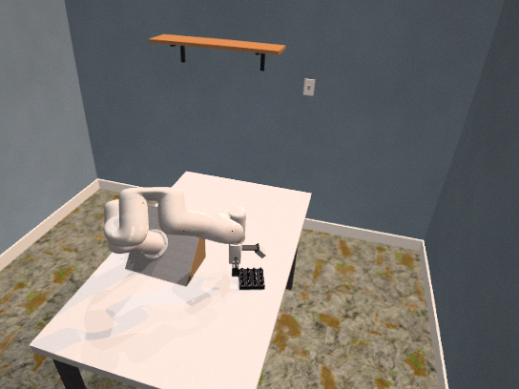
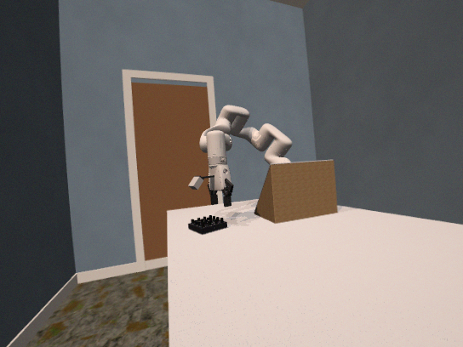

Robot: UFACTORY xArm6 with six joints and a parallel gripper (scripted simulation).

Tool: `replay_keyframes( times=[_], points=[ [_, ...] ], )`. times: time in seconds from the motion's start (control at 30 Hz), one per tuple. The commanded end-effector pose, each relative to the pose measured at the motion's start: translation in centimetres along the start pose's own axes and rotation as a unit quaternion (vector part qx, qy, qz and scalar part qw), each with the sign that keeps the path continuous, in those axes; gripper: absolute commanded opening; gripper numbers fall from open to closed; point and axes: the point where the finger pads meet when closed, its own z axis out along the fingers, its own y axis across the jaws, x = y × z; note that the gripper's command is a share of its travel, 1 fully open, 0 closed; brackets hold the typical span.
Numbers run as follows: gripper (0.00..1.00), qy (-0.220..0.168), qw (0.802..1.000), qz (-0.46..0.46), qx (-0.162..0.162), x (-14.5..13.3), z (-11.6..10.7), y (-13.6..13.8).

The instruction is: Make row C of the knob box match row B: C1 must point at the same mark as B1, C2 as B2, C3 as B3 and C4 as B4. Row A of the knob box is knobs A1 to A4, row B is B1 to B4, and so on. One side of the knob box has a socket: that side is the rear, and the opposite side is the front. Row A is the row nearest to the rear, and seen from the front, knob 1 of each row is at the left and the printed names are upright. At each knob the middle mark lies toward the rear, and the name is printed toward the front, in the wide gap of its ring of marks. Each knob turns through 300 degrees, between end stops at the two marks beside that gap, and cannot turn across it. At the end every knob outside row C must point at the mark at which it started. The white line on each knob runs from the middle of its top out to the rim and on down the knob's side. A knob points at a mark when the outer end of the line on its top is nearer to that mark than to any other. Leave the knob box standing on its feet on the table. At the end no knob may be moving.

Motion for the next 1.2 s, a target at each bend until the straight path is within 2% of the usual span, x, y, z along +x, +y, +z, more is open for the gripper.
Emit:
replay_keyframes(
  times=[0.0,0.1,0.23,0.37,0.4,1.17],
  points=[
    [1.0,0.002,1.0,0.001,0.0,0.2,-0.1,0.0],
    [1.0,0.002,1.0,0.002,0.0,0.6,-0.3,0.1],
    [1.0,0.002,1.0,0.017,0.0,4.6,-1.7,0.9],
    [1.0,0.002,1.0,0.022,0.0,5.8,-2.1,1.1],
    [0.19,0.002,1.0,0.022,0.0,5.8,-2.1,1.1],
    [0.19,0.002,1.0,0.022,0.0,5.8,-2.1,1.1]
  ],
)
